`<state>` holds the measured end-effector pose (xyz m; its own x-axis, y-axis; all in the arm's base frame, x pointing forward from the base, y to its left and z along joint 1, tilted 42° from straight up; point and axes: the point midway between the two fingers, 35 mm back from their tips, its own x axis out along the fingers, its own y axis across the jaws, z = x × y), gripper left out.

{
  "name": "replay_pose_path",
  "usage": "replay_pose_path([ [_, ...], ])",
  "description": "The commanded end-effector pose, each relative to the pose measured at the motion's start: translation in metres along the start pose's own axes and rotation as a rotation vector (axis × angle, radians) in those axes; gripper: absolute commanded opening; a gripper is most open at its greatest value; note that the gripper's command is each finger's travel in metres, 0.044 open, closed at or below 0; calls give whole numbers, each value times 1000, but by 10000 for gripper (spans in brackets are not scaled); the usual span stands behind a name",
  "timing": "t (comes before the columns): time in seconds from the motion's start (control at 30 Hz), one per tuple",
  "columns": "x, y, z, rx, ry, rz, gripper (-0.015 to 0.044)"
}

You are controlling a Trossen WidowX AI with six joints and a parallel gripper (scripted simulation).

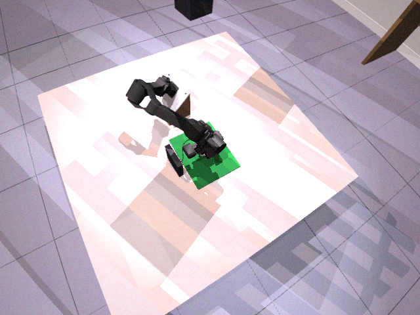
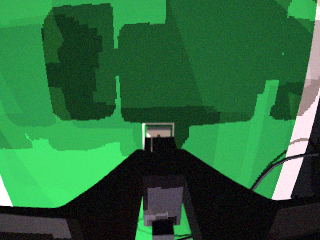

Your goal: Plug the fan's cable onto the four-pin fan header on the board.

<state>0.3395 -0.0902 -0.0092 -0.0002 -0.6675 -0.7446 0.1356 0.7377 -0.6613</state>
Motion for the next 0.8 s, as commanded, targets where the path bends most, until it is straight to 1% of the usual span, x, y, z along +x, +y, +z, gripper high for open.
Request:
replay_pose_path([
  [0.0, 4, -1, -1, -4, 2, -5, 0],
  [0.77, 15, -1, -1, -5, 2, -5, 0],
])
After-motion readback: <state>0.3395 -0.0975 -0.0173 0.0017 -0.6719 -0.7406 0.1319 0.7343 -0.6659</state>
